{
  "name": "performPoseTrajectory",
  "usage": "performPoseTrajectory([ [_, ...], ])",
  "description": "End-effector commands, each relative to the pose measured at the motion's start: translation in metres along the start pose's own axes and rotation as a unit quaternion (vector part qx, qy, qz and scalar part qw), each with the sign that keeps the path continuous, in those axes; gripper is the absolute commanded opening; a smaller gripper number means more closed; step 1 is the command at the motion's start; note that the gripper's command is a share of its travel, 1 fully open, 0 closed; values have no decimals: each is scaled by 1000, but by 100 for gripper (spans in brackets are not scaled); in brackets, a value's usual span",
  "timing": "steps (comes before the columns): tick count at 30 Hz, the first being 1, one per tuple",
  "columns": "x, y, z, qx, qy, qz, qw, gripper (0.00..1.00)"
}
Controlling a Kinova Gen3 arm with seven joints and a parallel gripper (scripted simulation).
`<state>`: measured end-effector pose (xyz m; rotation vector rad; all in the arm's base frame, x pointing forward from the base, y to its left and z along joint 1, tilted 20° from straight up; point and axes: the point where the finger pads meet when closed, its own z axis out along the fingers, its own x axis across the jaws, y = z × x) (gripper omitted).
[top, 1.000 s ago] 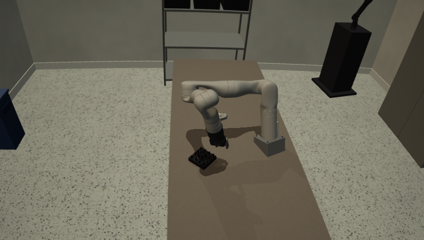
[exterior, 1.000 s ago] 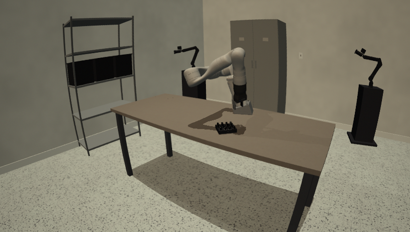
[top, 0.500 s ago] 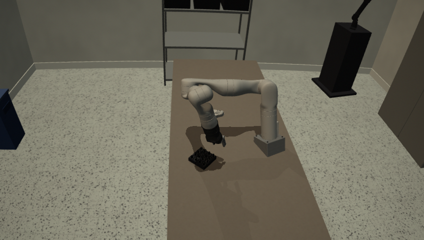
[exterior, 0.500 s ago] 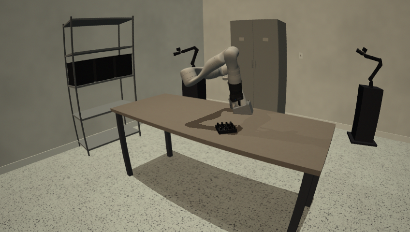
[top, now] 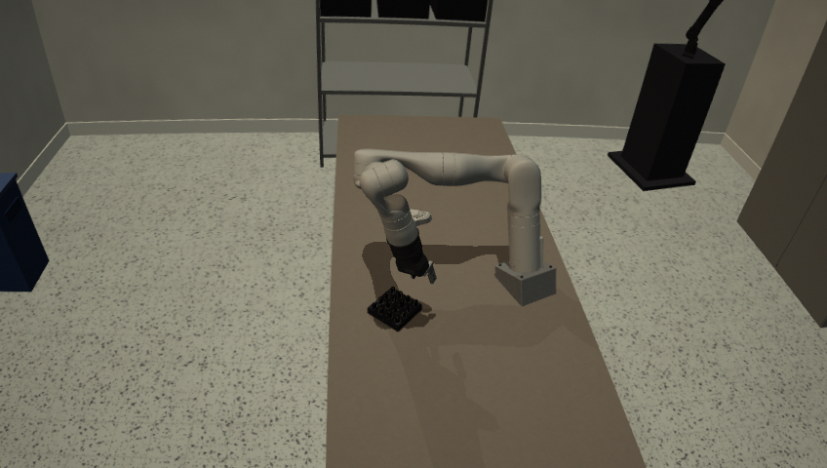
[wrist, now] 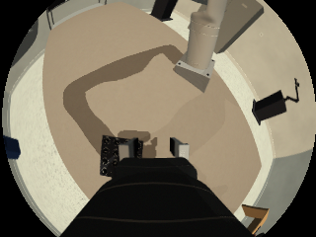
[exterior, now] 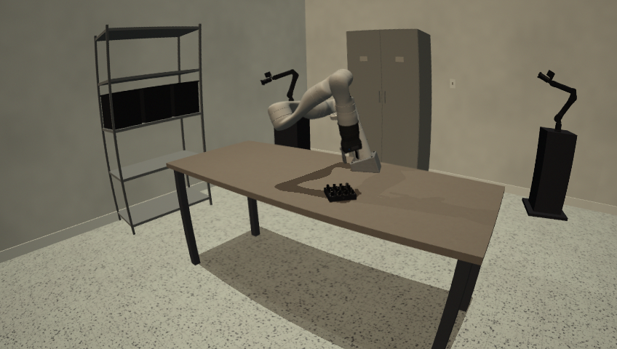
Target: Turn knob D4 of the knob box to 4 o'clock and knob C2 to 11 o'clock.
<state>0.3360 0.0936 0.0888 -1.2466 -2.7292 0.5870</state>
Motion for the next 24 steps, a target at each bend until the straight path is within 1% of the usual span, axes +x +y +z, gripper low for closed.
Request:
performPoseTrajectory([
  [1,-11,-2,-6,-12,12,34,999,100],
  [10,-11,-2,-6,-12,12,34,999,100],
  [11,-22,-3,-12,-25,23,67,997,100],
  [20,-22,-3,-12,-25,23,67,997,100],
  [21,-33,-5,-18,-39,35,100,994,100],
  [24,-33,-5,-18,-39,35,100,994,100],
])
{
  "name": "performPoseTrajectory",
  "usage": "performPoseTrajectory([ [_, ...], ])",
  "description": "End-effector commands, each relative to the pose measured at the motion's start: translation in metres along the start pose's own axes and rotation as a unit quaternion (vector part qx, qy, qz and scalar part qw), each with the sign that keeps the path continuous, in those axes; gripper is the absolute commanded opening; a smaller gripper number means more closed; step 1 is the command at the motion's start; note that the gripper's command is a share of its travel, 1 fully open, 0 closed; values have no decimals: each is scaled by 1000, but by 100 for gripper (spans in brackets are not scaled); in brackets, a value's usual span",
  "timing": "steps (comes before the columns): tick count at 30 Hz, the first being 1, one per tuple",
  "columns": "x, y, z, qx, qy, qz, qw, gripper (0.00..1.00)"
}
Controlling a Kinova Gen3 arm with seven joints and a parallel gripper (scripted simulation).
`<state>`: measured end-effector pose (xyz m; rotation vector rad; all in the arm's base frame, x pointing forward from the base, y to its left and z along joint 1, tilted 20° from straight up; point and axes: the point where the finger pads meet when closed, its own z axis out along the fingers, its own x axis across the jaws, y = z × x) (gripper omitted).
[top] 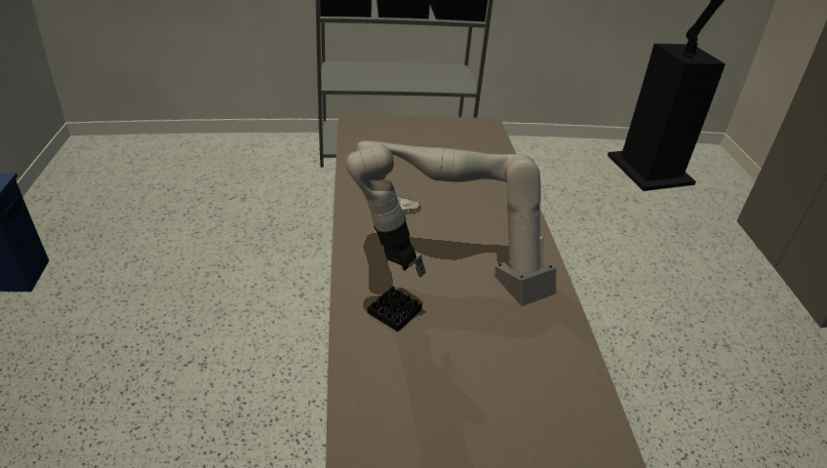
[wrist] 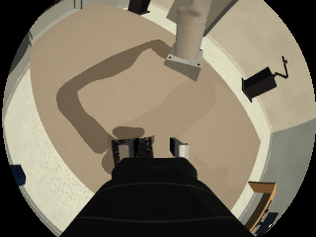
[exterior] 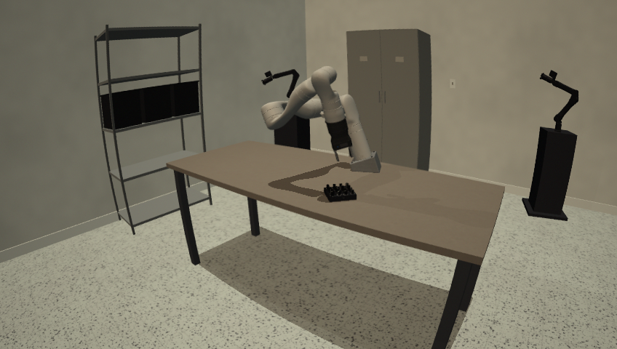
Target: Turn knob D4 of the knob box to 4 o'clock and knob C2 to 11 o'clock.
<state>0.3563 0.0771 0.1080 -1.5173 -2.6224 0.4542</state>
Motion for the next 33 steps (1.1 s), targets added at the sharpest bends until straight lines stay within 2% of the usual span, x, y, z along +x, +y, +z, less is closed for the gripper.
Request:
performPoseTrajectory([
  [1,-6,-1,-2,-2,1,8,1000,100],
  [7,-6,-1,-2,-2,1,8,1000,100],
  [8,-17,0,-9,-17,13,41,999,100],
  [17,-17,0,-9,-17,13,41,999,100],
  [18,-29,1,-17,-32,23,74,996,100],
  [27,-29,1,-17,-32,23,74,996,100],
  [28,-41,2,-25,-49,34,108,992,100],
  [33,-41,2,-25,-49,34,108,992,100],
])
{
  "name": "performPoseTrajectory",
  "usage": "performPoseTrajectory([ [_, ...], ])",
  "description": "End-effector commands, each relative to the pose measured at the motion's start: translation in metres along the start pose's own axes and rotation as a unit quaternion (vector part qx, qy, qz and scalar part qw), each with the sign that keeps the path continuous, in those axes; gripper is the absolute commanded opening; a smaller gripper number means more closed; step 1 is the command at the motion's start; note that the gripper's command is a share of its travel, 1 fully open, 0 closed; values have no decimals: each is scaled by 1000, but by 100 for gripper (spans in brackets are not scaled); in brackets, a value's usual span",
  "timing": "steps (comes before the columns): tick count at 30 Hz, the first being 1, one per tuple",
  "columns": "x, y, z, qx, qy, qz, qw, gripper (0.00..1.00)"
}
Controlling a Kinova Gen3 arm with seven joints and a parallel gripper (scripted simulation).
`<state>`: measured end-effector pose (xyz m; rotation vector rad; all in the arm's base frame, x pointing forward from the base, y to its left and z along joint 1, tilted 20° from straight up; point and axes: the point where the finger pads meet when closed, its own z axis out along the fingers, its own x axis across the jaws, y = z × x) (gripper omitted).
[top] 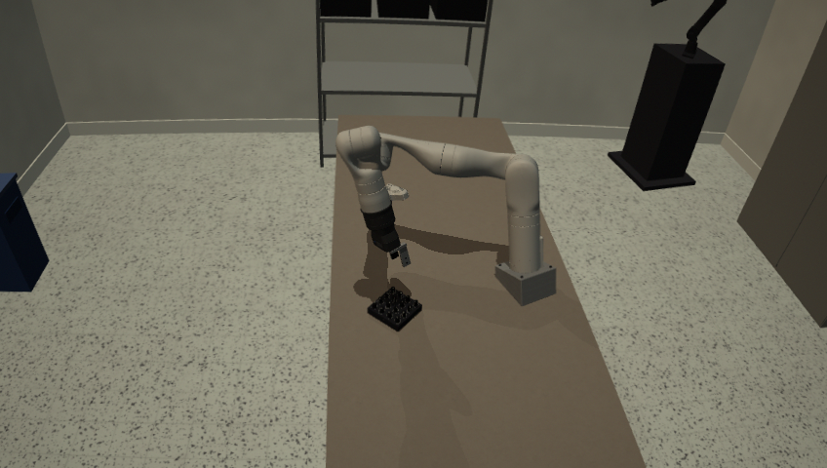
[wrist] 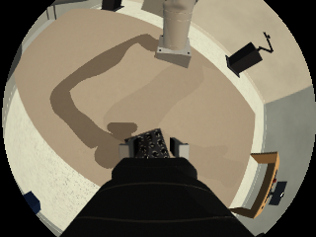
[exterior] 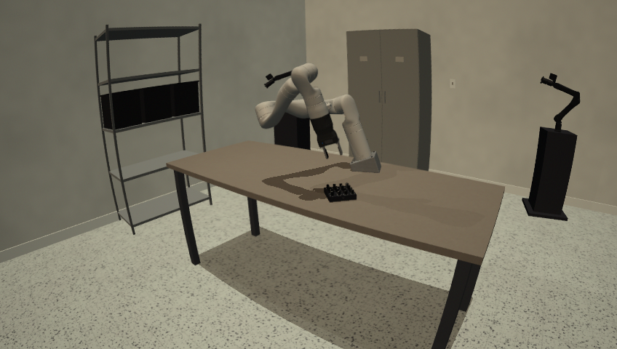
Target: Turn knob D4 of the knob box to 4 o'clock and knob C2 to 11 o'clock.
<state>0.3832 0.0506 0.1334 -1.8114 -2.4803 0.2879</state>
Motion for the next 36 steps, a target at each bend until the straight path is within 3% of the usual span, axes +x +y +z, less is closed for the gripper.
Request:
performPoseTrajectory([
  [1,-3,0,-1,-1,0,4,1000,100],
  [4,-3,0,-1,-1,0,4,1000,100],
  [5,-15,4,-10,-19,11,37,999,100],
  [14,-15,4,-10,-19,11,37,999,100],
  [15,-28,8,-20,-37,21,70,997,100],
  [25,-28,8,-20,-37,21,70,997,100],
  [26,-42,11,-30,-56,31,103,993,100],
  [35,-42,11,-30,-56,31,103,993,100],
  [36,-56,15,-41,-76,41,136,987,100],
])
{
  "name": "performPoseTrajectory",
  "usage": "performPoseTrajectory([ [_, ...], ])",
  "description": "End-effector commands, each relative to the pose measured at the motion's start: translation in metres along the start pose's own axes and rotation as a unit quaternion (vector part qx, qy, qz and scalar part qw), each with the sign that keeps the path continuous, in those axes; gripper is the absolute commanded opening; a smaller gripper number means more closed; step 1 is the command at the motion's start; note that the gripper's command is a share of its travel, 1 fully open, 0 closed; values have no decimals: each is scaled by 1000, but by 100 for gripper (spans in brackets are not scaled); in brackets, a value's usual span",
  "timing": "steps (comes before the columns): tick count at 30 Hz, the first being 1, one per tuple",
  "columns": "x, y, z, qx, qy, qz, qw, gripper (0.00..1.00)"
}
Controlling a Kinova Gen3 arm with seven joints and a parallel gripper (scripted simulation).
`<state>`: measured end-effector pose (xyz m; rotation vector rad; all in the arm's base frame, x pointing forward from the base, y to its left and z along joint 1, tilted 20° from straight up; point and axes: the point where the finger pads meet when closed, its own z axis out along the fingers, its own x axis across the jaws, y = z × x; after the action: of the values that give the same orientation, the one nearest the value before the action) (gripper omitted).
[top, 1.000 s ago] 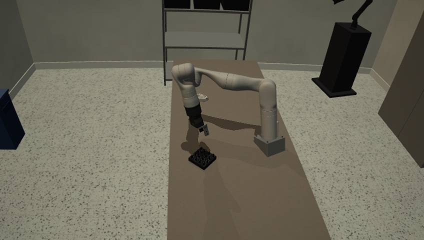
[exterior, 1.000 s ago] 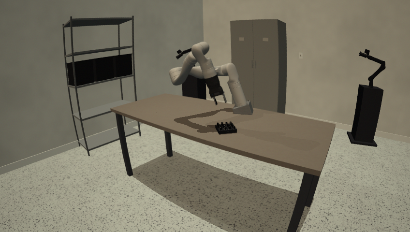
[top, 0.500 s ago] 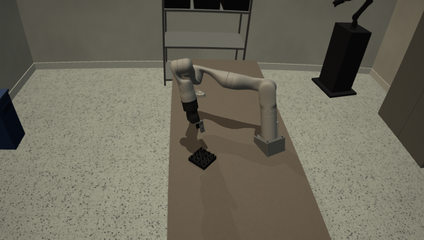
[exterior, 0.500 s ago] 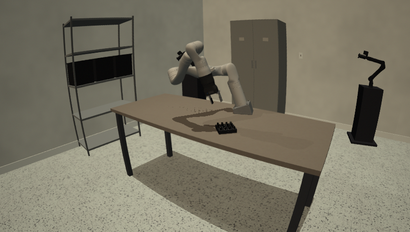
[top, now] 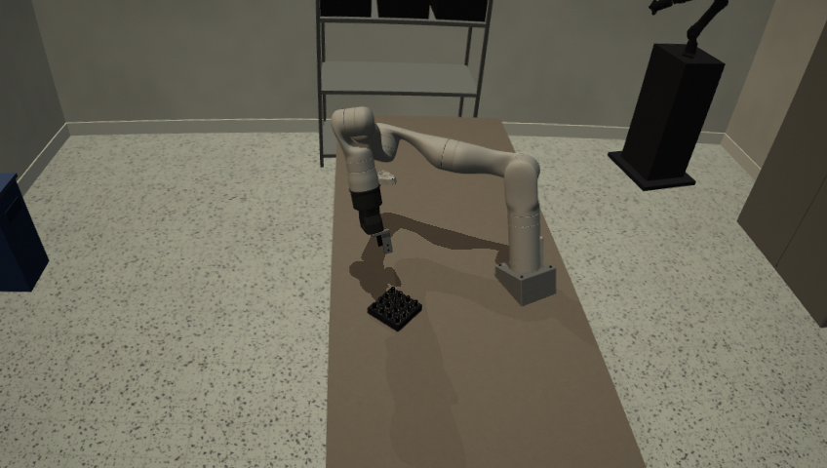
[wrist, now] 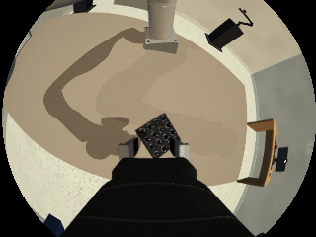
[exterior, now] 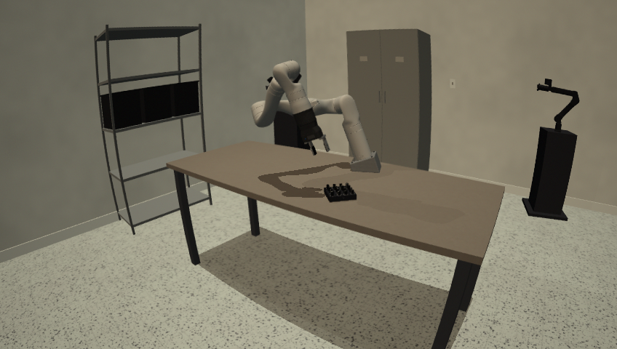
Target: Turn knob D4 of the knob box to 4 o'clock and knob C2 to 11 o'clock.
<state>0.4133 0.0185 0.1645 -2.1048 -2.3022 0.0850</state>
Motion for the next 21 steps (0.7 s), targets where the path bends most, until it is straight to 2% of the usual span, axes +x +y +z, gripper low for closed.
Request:
performPoseTrajectory([
  [1,-13,6,-10,-17,7,27,999,100],
  [17,-18,9,-14,-26,12,53,998,100],
  [21,-14,8,-10,-23,13,72,997,100],
])
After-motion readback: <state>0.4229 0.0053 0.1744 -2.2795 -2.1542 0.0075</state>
